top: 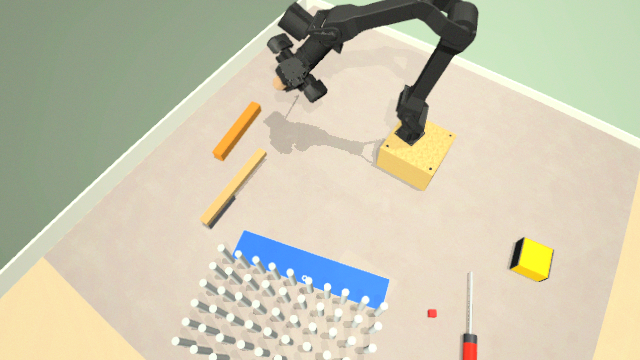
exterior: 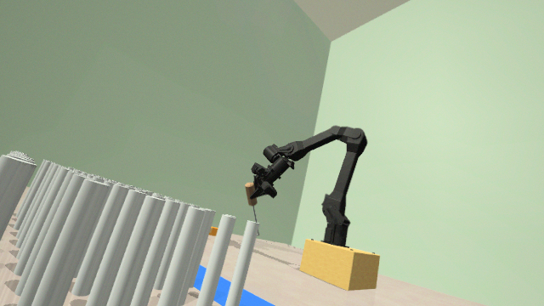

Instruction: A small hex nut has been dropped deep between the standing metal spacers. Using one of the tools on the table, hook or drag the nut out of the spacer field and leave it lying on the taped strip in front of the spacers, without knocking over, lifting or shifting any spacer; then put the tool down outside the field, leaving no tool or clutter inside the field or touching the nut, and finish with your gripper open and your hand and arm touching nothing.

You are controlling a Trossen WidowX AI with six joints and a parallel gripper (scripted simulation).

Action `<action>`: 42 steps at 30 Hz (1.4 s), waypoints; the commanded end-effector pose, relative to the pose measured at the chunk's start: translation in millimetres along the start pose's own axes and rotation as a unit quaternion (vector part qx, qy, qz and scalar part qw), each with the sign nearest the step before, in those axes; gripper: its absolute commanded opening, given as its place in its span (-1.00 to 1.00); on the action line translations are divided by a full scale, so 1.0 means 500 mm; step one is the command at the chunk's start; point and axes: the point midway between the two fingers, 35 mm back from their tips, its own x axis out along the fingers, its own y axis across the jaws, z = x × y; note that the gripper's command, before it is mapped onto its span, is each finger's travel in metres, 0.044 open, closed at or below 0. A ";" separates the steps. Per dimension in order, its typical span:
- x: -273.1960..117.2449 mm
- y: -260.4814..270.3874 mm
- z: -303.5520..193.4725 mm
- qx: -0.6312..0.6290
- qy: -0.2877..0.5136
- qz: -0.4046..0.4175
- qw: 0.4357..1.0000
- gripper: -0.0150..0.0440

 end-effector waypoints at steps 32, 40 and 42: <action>0.012 -0.087 -0.145 -0.499 0.115 0.021 0.858 -0.49; 0.011 -0.103 -0.181 -0.598 0.135 0.047 0.788 -0.49; 0.010 -0.106 -0.190 -0.621 0.139 0.054 0.769 -0.49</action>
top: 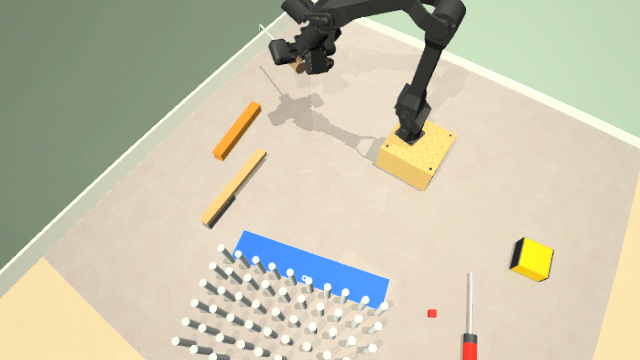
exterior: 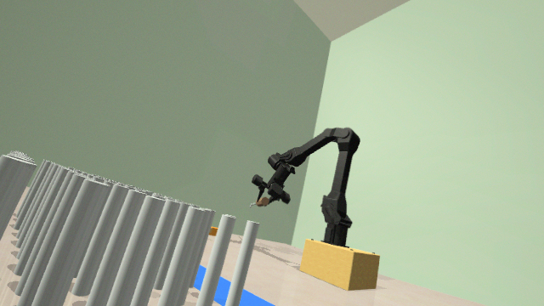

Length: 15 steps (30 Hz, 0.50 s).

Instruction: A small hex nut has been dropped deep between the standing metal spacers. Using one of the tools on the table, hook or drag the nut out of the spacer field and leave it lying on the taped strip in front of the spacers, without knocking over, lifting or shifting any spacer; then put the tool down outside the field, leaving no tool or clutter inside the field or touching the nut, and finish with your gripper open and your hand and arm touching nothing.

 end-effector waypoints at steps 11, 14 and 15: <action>0.012 0.045 -0.040 -0.182 0.014 0.040 0.982 -0.49; 0.012 0.045 -0.040 -0.182 0.014 0.040 0.982 -0.49; 0.013 0.045 -0.040 -0.182 0.014 0.040 0.982 -0.49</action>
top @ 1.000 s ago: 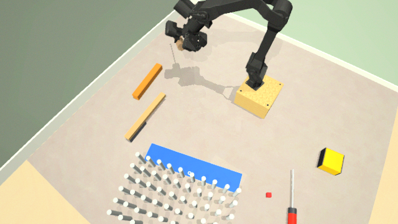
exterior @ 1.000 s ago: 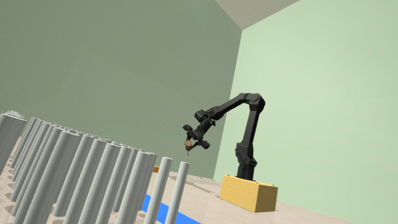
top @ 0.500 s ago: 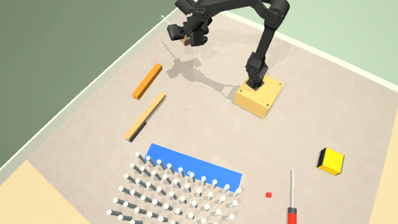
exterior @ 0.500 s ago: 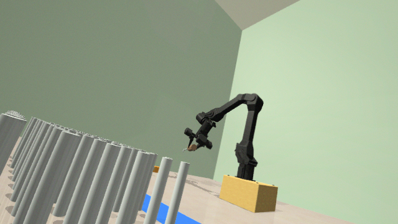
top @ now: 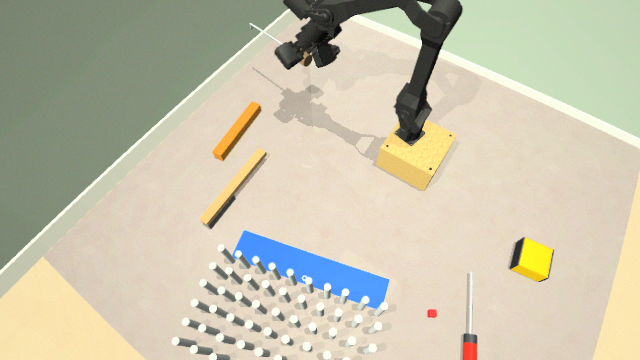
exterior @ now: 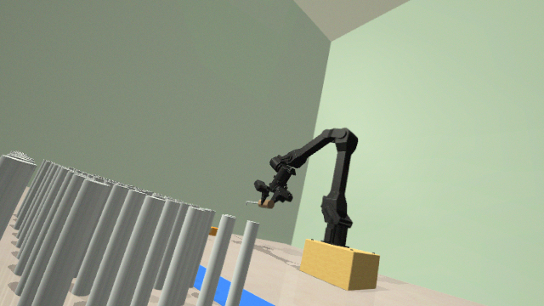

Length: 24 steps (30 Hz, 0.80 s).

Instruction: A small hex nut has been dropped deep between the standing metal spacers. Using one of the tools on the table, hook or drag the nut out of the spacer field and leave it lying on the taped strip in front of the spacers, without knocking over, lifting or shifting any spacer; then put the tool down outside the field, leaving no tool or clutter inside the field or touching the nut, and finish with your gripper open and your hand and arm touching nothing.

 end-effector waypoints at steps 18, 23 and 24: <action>0.035 0.001 0.007 -0.006 0.004 0.003 1.000 -0.49; 0.045 0.000 0.010 -0.006 0.004 0.003 1.000 -0.49; 0.047 0.000 0.011 -0.006 0.004 0.003 1.000 -0.49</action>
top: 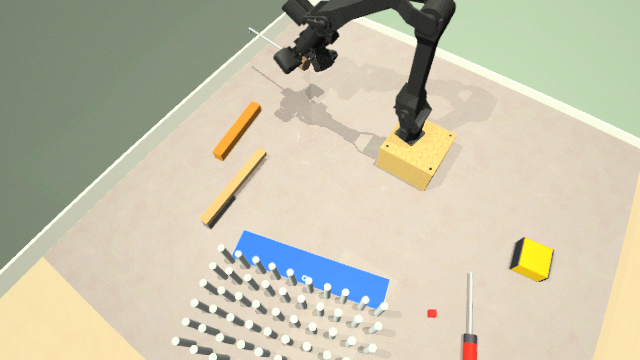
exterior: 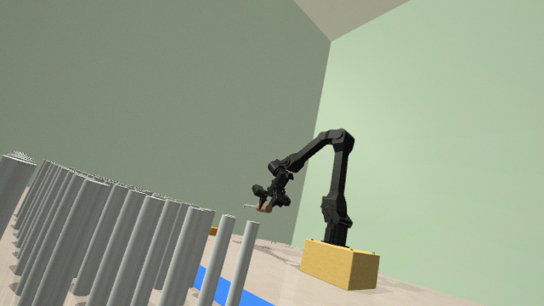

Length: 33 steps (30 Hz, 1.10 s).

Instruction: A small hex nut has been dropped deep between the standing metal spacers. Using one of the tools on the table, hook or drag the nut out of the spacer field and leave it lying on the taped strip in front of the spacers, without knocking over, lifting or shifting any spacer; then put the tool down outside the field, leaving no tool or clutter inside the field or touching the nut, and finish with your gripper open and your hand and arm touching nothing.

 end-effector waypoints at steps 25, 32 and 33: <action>0.053 0.000 0.021 -0.002 0.002 0.003 1.000 -0.49; 0.066 0.000 0.028 -0.002 0.002 0.003 1.000 -0.49; 0.068 0.000 0.029 -0.002 0.002 0.003 1.000 -0.49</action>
